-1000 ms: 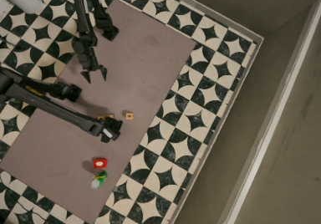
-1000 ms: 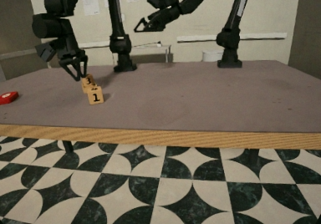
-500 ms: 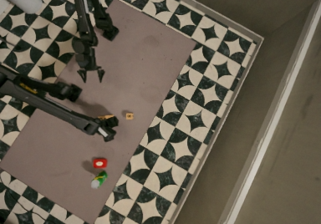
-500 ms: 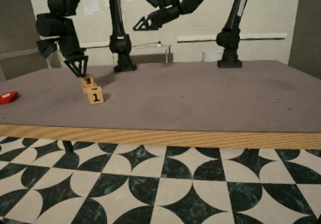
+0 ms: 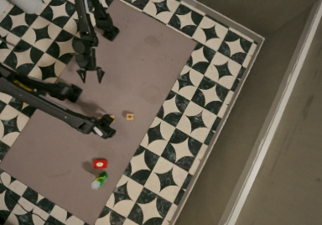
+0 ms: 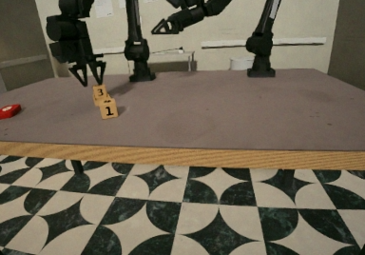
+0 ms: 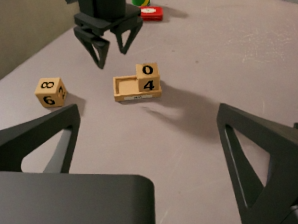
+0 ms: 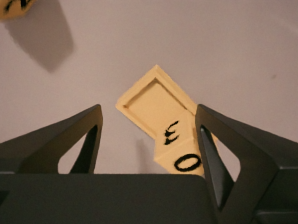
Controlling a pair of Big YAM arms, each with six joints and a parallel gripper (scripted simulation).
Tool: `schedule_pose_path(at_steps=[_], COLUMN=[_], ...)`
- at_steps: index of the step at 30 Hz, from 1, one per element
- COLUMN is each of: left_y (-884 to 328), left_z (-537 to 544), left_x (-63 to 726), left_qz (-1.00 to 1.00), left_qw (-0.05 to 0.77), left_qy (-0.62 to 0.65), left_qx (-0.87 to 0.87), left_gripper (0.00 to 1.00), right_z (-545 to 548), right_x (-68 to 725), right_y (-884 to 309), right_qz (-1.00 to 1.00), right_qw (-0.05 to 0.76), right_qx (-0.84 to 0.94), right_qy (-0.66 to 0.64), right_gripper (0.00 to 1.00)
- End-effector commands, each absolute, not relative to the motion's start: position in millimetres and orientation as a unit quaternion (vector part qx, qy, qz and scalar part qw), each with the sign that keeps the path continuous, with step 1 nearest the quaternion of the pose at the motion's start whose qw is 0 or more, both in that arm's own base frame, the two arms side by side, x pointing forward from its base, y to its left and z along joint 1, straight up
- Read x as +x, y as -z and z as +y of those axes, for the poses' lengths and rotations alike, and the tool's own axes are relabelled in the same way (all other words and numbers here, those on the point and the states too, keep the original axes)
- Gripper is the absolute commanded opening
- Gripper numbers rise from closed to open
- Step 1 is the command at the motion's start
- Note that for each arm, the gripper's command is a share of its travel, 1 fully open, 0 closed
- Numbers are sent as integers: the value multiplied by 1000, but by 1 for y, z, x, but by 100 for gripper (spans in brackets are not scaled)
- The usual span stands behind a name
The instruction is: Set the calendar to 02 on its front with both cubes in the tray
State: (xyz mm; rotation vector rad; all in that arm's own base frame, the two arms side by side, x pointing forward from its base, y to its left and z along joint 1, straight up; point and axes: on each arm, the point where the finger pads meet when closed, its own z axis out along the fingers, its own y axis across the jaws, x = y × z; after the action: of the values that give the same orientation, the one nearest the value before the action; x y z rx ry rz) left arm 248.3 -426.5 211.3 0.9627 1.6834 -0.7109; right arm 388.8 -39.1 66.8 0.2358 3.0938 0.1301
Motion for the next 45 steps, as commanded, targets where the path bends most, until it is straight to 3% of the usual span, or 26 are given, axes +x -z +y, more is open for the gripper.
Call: schedule_pose_path(at_steps=[1,19,27,45], left_y=[-229,-226,-226,-226], left_z=[-431,-432,-432,-432], left_x=[256,252,252,252], left_qz=[688,691,691,691], left_qw=[530,524,524,524], left_qy=[302,301,301,301], left_qx=[392,397,397,397], left_gripper=[100,100,100,100], right_z=[-46,-58,-63,-62], right_x=[381,342,310,324], right_y=[-75,-72,-67,-44], right_qz=[998,936,956,952], right_qw=[37,25,-4,-3], right_qx=[-42,-352,-293,-305], right_qy=[-39,-4,-1,-1], right_gripper=[69,69,69,69])
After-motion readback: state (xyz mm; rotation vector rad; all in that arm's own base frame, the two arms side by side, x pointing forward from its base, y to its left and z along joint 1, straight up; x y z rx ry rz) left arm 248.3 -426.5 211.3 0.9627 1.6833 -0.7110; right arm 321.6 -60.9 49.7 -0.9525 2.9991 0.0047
